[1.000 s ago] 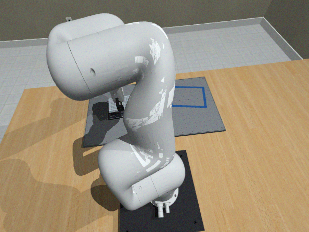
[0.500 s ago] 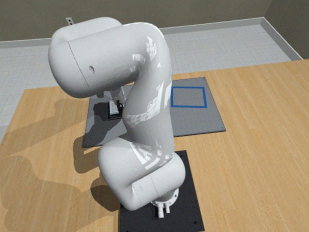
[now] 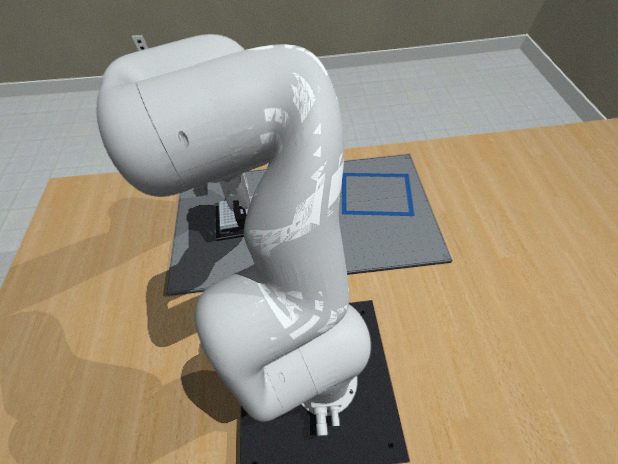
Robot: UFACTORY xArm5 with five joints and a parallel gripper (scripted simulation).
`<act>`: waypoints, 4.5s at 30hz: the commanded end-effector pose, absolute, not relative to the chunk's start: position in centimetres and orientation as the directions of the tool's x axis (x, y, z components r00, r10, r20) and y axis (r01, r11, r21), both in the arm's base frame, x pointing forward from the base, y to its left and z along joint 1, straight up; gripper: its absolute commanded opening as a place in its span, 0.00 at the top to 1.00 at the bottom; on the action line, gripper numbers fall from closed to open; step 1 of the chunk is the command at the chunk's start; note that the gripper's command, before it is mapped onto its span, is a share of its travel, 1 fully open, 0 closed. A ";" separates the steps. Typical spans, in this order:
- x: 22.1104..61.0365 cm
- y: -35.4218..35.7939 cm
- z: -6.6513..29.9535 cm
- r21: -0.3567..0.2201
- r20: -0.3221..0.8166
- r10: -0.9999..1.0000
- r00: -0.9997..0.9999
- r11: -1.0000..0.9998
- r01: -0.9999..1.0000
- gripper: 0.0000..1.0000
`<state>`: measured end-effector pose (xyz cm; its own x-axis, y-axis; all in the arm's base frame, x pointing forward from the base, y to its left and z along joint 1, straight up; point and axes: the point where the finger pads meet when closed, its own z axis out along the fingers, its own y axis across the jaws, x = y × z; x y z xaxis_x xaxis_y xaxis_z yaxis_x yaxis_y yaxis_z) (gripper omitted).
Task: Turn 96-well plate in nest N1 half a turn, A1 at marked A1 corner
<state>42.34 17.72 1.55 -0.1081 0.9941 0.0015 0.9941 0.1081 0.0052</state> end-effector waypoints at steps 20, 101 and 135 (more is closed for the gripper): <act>42.5 17.8 1.4 0.008 0.006 0.994 -0.108 0.108 0.994 1.00; 42.5 17.8 0.5 0.008 0.006 0.994 -0.108 0.108 0.994 0.00; 42.4 17.7 6.4 0.008 0.006 0.994 -0.108 0.108 0.994 0.00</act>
<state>42.35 17.71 5.18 -0.1081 0.9941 0.0017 0.9941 0.1081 0.0057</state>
